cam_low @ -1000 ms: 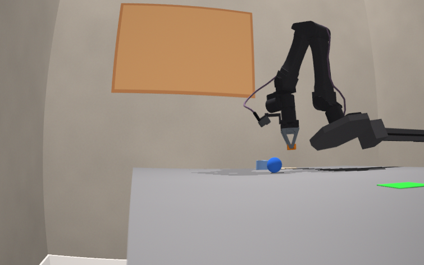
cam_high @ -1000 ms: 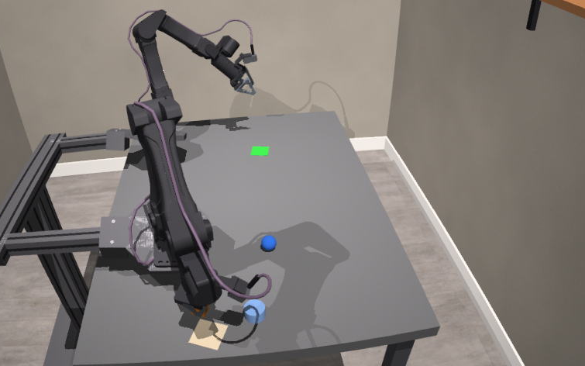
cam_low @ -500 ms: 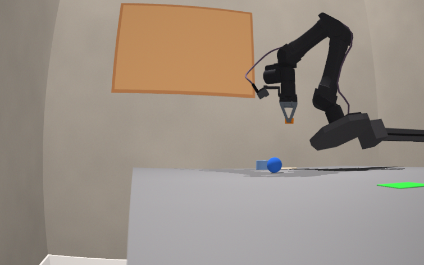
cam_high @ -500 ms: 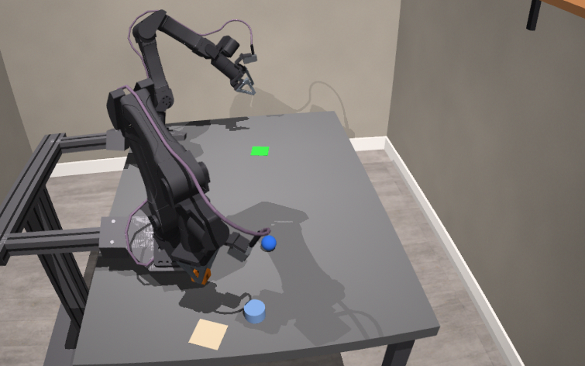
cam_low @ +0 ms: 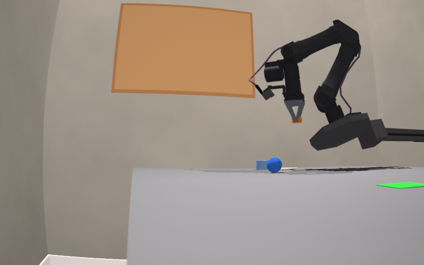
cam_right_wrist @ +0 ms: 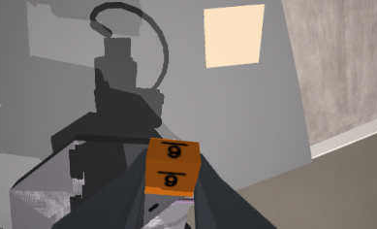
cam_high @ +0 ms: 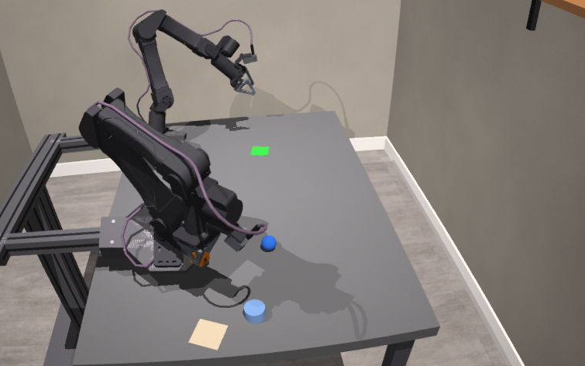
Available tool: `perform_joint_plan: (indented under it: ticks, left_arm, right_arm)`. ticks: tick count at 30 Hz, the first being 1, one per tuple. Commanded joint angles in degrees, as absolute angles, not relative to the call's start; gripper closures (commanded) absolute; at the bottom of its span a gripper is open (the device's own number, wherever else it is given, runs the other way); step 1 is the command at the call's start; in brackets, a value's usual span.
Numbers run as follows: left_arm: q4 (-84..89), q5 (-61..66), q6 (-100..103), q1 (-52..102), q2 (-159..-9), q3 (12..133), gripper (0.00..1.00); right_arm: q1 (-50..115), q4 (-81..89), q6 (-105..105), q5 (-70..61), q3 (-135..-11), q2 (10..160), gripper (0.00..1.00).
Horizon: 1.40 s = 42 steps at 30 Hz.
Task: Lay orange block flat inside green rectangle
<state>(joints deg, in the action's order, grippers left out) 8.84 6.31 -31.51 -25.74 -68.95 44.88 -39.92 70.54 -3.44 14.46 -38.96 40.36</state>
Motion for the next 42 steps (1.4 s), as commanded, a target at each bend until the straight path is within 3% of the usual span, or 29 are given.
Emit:
perform_joint_plan:
  ticks: [1,17,24,34,42]
  left_arm:
    - [9.4,7.0,-31.6,-25.5,-67.9,45.1,0.0]
    - [9.4,7.0,-31.6,-25.5,-67.9,45.1,0.0]
    - [9.4,7.0,-31.6,-25.5,-67.9,45.1,0.0]
    - [9.4,7.0,-31.6,-25.5,-67.9,45.1,0.0]
    - [9.4,7.0,-31.6,-25.5,-67.9,45.1,0.0]
  right_arm:
    - [-34.4,72.8,6.6,18.1,-38.0,40.4,0.73]
    - [-8.1,70.6,40.2,20.6,-37.4,49.9,0.73]
    - [12.6,66.4,57.6,19.7,-41.0,63.6,0.73]
    - [35.8,62.3,73.1,18.4,-53.2,83.6,0.73]
    - [52.7,62.8,82.7,18.7,-72.2,108.5,0.73]
